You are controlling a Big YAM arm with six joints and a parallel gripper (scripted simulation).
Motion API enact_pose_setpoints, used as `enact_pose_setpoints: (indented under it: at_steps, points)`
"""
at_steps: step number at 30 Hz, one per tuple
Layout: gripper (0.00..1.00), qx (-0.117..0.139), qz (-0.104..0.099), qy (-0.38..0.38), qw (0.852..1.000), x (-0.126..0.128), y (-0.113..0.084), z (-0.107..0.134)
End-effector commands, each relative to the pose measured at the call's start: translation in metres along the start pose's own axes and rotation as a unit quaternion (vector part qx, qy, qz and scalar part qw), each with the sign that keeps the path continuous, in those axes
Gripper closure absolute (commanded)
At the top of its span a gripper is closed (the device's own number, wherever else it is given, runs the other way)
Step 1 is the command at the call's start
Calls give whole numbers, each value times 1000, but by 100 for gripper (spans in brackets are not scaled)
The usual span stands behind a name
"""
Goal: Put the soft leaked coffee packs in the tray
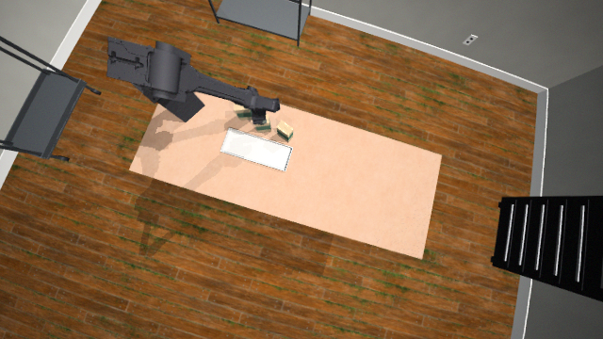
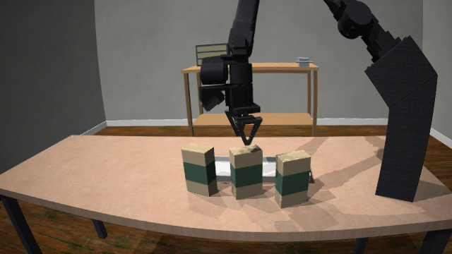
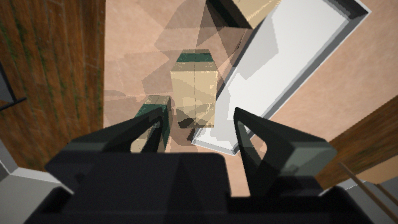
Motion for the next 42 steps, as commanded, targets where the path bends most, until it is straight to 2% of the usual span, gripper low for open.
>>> enact_pose_setpoints:
  at_steps: [1,5,6,12,42]
  points:
    - [22,3,3,-7,1000,-2,17,-1]
    - [22,3,-1,-14,1000,4,17,1]
    - [22,-14,3,-9,1000,0,4,-10]
    - [22,-6,0,-13,1000,2,7,-5]
    - [22,-6,0,-13,1000,3,7,-6]
Point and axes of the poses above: the point where the finger pads meet when closed, its own y axis out along the fingers, its own x axis across the jaws, z = x × y, the point moved 3 cm from there along -y, back along the fingers, and after that the axes turned 7 degrees about y, right-handed, at the moved point
